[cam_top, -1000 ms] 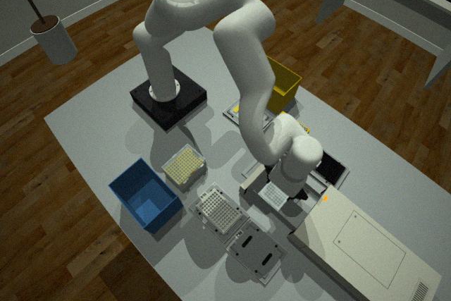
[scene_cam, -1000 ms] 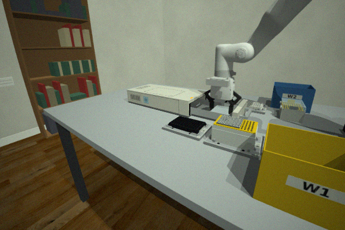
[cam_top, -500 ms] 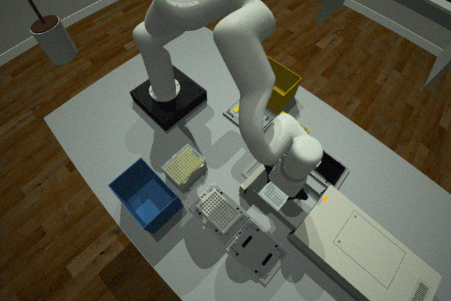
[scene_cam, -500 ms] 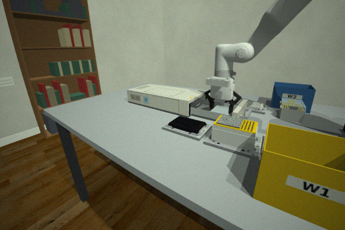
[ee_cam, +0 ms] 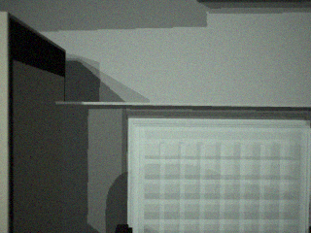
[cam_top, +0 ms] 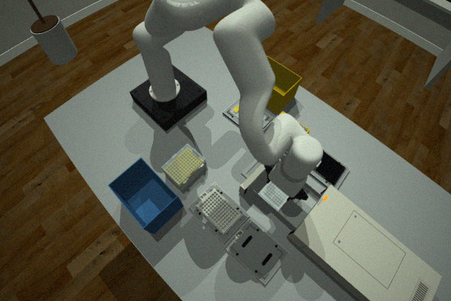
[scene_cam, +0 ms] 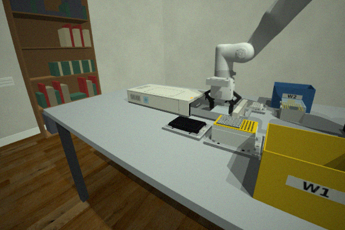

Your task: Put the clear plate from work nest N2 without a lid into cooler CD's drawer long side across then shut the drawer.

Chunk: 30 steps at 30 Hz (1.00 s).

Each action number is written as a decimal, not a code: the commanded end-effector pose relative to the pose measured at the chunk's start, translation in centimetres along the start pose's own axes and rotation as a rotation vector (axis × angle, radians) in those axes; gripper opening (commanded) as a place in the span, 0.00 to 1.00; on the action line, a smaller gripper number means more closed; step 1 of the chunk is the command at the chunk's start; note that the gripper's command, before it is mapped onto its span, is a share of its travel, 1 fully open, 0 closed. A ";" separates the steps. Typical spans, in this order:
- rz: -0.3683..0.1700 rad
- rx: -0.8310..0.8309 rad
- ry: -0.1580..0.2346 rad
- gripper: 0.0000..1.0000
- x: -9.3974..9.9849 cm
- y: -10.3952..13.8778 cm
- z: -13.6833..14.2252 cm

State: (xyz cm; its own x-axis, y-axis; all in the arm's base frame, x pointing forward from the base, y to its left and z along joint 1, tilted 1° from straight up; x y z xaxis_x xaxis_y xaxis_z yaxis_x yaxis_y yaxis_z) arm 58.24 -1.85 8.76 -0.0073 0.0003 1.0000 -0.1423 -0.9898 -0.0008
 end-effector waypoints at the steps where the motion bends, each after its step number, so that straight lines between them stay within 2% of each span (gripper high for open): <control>1: 0.015 0.000 0.002 0.00 0.2 0.1 0.1; 9: 0.015 0.000 0.002 0.00 0.2 0.1 0.1; 10: 0.015 0.000 0.002 1.00 0.1 0.1 0.1; 30: 0.015 0.000 0.002 1.00 0.1 0.1 0.1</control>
State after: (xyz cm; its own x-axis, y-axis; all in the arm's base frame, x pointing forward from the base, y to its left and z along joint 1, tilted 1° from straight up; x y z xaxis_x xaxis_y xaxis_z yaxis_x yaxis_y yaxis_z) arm 58.24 -1.85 8.66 -0.0073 0.0003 1.0000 -0.1423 -0.9898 -0.0008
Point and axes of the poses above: the point where the finger pads meet when closed, its own x axis back along the fingers, its own z axis across the jaws, y = z × x, the point moved 10 cm from there along x, back along the fingers, and after that the axes turned 5 degrees about -x, right-handed, at the moved point
